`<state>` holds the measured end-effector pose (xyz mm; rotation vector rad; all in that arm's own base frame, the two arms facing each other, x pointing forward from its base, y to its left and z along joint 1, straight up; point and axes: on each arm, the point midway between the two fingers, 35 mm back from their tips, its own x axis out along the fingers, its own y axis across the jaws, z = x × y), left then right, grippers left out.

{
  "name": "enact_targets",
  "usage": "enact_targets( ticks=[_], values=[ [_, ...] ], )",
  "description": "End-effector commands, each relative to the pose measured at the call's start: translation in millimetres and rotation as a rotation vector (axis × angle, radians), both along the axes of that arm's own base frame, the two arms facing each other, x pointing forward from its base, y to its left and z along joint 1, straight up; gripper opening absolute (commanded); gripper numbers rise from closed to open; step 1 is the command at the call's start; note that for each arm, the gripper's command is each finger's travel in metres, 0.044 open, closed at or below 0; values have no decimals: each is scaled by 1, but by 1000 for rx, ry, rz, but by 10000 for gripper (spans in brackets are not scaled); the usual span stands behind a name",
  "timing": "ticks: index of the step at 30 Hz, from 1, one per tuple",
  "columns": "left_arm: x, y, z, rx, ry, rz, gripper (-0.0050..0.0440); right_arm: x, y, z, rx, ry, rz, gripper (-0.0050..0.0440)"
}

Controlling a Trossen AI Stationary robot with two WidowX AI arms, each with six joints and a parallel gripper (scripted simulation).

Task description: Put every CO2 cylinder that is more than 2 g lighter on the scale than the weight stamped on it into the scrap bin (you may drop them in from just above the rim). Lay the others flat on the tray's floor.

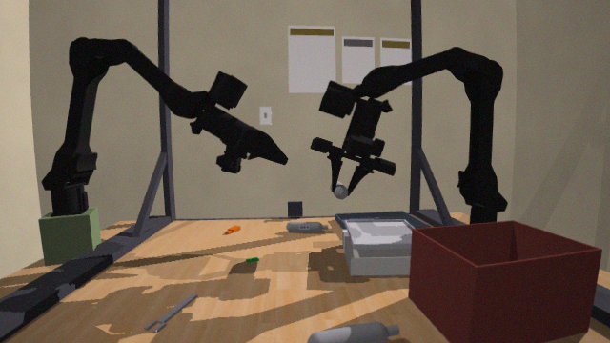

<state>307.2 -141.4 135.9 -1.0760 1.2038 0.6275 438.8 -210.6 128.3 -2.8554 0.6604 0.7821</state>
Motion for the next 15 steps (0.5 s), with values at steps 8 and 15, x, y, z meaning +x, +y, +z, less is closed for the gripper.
enact_targets(
  ticks=[8,15],
  values=[
    [23,-12,9,-13,-20,-5,-50,2,-1,14,-11,-31,-2,440],
    [24,-15,11,-18,-21,-5,-50,2,-1,14,-11,-31,-2,440]
  ],
)
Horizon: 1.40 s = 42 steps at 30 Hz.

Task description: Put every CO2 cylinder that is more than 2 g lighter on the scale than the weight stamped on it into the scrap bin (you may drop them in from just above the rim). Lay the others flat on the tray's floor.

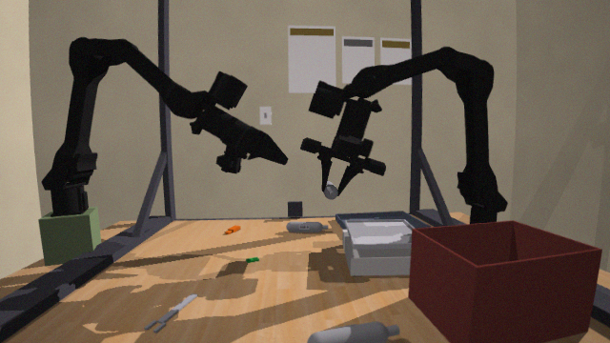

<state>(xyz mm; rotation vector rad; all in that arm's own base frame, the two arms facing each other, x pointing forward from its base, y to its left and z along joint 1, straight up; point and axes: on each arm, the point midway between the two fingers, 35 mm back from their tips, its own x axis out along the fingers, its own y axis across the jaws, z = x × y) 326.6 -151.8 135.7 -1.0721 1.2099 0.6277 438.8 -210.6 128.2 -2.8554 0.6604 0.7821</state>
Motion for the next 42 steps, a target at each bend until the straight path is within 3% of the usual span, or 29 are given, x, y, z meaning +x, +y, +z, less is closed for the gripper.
enact_targets(
  ticks=[1,11,20,22,37,39,42],
  values=[
    [4,-4,13,-20,-31,1,-50,2,-1,14,-11,-31,-2,440],
    [4,-3,10,21,-42,-100,-50,2,-1,14,-11,-31,-2,440],
    [5,-3,12,172,-118,-550,-50,2,-1,14,-11,-31,-2,440],
    [5,-3,12,172,-118,-550,-50,2,-1,14,-11,-31,-2,440],
    [0,-1,11,413,-225,-1250,-50,2,-1,14,-11,-31,-2,440],
    [0,-1,11,413,-225,-1250,-50,2,-1,14,-11,-31,-2,440],
    [0,-1,11,463,-246,-1392,-50,2,-1,14,-11,-31,-2,440]
  ],
)
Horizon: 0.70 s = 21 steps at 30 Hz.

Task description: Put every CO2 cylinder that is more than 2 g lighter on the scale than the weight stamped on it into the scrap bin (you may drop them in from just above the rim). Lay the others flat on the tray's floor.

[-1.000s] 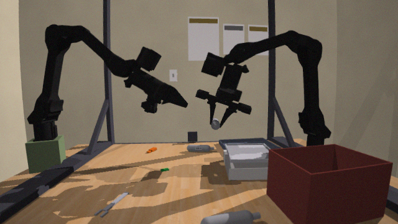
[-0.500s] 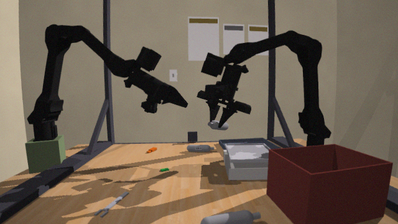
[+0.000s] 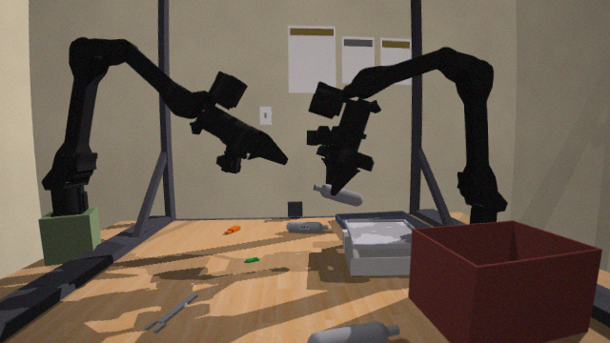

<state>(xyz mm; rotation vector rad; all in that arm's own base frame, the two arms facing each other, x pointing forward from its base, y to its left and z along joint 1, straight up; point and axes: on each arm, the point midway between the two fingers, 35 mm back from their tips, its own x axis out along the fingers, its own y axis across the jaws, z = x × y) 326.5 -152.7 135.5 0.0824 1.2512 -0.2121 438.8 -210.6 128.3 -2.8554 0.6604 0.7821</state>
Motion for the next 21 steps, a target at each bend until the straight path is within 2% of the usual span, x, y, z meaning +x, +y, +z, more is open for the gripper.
enact_targets(
  ticks=[1,12,14,21],
  values=[
    [0,0,11,50,-63,-206,-50,2,-1,14,-11,-31,-2,440],
    [-1,0,11,218,-139,-696,-50,2,-1,14,-11,-31,-2,440],
    [-1,0,11,218,-139,-696,-50,2,-1,14,-11,-31,-2,440],
    [-1,1,11,330,-191,-1031,-50,2,-1,14,-11,-31,-2,440]
  ],
)
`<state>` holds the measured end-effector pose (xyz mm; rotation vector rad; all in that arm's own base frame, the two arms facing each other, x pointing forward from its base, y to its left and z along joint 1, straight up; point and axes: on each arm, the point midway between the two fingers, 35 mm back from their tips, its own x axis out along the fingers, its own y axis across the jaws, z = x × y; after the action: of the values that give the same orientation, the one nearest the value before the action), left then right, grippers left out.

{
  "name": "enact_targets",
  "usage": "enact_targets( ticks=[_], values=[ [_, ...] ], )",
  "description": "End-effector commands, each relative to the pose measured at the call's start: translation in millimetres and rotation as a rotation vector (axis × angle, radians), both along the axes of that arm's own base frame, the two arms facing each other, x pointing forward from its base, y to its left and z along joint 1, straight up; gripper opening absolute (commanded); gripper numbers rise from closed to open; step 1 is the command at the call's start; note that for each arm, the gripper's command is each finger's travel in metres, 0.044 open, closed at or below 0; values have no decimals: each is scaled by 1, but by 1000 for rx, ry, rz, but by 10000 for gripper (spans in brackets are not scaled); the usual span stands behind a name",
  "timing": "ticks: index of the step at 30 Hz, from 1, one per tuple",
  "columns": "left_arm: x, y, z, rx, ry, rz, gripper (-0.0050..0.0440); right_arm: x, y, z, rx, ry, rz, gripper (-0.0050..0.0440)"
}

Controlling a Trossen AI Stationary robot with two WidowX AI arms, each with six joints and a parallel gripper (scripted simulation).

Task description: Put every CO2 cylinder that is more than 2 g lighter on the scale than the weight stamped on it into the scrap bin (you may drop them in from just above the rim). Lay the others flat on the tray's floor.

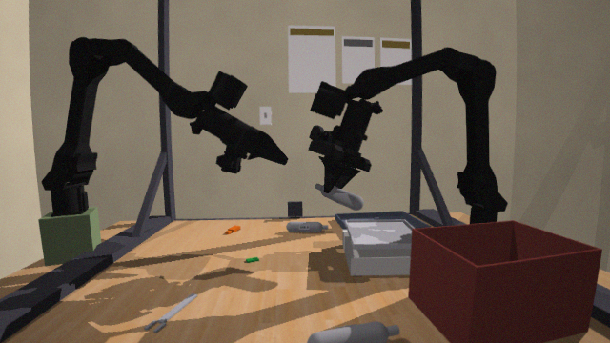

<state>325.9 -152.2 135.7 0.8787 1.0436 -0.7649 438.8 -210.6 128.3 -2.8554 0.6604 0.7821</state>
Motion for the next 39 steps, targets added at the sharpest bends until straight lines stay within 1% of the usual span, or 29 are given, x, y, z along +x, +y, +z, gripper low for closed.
enact_targets(
  ticks=[1,8,10,13,18,22,39],
  values=[
    [0,1,10,47,-61,-209,-50,2,-1,14,-11,-31,-2,440],
    [0,1,10,151,-109,-512,-50,2,-1,14,-11,-31,-2,440],
    [0,1,10,151,-109,-512,-50,2,-1,14,-11,-31,-2,440],
    [0,1,10,197,-130,-644,-50,2,-1,14,-11,-31,-2,440],
    [1,1,11,247,-154,-790,-50,2,-1,14,-11,-31,-2,440],
    [1,1,11,261,-159,-830,-50,2,-1,14,-11,-31,-2,440],
    [2,0,10,263,-155,-828,-50,2,-1,14,-11,-31,-2,440]
  ],
)
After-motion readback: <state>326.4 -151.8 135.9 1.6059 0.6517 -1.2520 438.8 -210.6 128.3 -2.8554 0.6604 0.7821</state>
